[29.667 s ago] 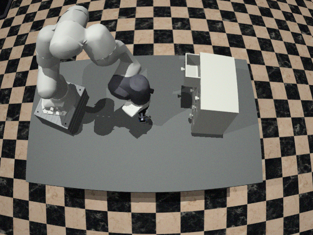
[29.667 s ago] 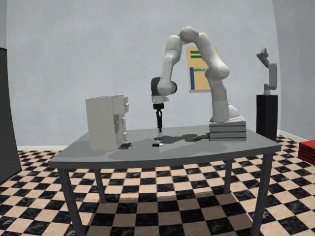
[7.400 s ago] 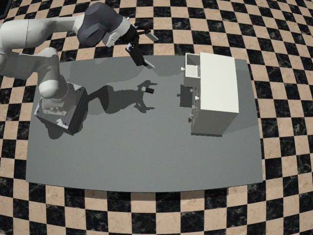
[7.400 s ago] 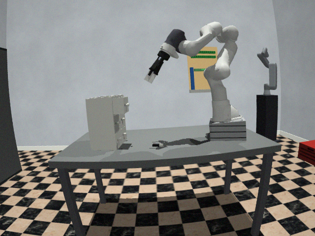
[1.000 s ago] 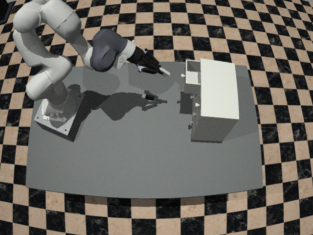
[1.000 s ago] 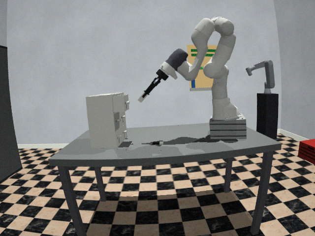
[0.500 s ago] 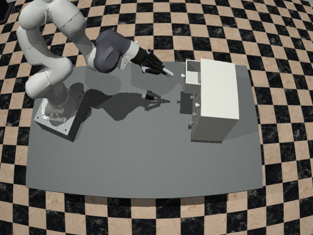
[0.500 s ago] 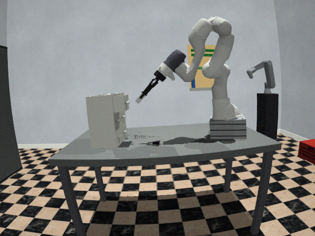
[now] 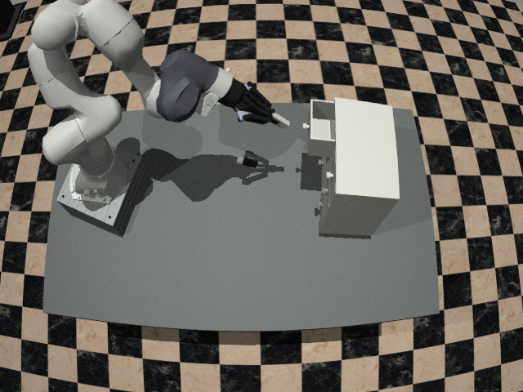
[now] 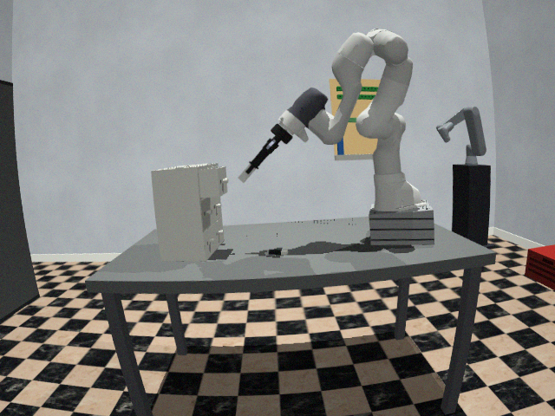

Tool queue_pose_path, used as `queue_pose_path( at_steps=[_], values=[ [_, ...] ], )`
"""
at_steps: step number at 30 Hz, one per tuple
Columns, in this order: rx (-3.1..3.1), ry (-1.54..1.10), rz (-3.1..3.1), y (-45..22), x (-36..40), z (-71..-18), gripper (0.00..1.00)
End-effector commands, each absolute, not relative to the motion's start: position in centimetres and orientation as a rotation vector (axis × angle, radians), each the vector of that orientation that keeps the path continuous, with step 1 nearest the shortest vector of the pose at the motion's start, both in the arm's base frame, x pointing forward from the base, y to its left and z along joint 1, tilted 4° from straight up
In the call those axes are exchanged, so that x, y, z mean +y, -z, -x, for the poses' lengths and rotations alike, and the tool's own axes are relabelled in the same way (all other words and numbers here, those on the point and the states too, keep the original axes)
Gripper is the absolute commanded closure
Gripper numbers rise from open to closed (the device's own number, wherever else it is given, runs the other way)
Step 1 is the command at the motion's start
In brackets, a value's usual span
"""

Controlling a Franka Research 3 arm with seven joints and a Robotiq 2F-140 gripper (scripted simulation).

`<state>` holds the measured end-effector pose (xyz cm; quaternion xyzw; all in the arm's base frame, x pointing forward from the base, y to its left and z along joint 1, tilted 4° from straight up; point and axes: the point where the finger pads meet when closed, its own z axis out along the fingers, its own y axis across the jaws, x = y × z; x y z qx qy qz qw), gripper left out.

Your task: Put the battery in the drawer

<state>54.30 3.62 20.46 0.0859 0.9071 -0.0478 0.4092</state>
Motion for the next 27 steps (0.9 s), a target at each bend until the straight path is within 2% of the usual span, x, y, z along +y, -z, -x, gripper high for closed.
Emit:
queue_pose_path(
  at_steps=[1,27],
  values=[
    [2.281,0.119,-0.212,-20.62,3.72,-54.42,1.00],
    [2.281,0.119,-0.212,-20.79,3.83,-54.55,1.00]
  ],
)
